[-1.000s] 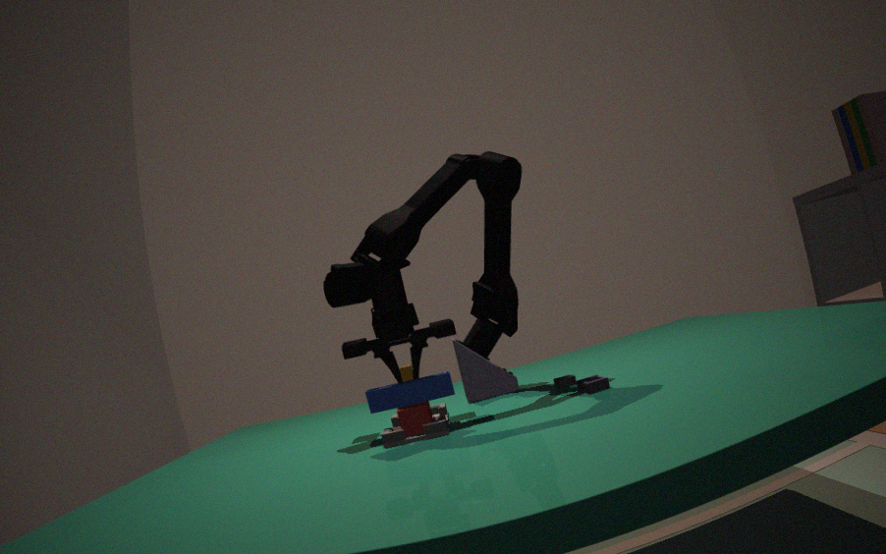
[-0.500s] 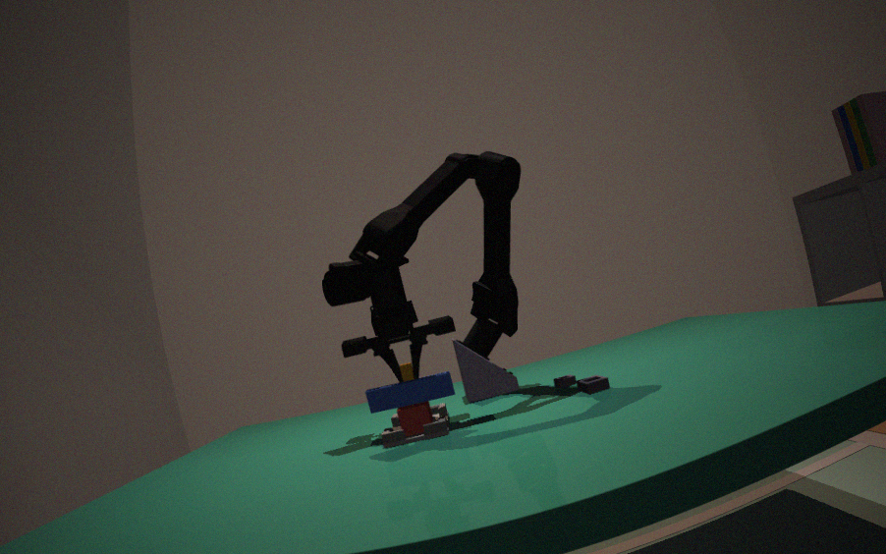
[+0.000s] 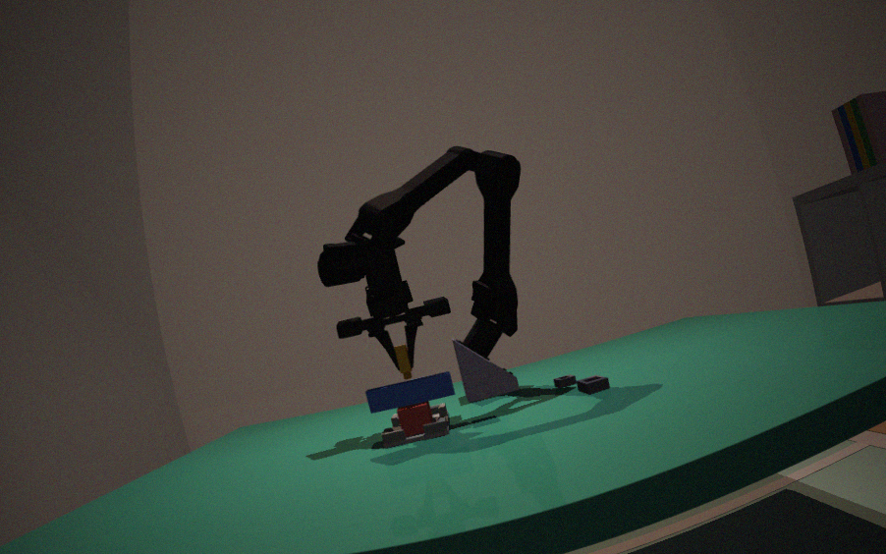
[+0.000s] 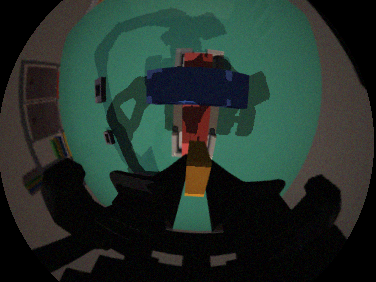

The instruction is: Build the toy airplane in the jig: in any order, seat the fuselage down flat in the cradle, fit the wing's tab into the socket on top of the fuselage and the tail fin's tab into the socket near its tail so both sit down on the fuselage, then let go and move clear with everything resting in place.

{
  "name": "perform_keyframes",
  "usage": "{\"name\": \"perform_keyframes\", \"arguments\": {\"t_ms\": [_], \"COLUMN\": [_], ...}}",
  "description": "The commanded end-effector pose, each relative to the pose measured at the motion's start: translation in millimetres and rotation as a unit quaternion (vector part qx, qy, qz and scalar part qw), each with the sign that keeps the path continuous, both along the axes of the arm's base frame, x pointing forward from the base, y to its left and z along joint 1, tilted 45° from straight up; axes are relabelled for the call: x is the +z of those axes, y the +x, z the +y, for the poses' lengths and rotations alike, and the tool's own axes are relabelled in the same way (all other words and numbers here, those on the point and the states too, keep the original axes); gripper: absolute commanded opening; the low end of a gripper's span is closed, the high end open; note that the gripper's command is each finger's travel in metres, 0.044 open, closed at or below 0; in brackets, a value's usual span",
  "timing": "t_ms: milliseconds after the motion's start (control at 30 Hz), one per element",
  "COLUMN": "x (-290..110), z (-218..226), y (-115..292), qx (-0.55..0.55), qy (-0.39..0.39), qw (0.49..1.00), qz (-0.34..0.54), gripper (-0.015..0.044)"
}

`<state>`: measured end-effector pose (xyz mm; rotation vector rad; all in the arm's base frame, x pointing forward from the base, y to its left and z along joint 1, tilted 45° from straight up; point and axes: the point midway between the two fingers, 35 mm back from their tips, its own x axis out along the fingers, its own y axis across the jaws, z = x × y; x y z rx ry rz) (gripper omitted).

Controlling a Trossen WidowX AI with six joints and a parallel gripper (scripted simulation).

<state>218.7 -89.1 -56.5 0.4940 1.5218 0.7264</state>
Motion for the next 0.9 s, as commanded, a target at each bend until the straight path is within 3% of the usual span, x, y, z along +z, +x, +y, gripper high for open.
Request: {"name": "perform_keyframes", "arguments": {"t_ms": [0, 867], "x": [-2, -28], "z": [2, 27], "y": [-1, -5], "qx": [0.003, 0.003], "qy": [-0.001, -0.001], "qw": [1.000, 1.000], "qz": [0.001, 0.001], "gripper": [0.0067, 0.0067]}}
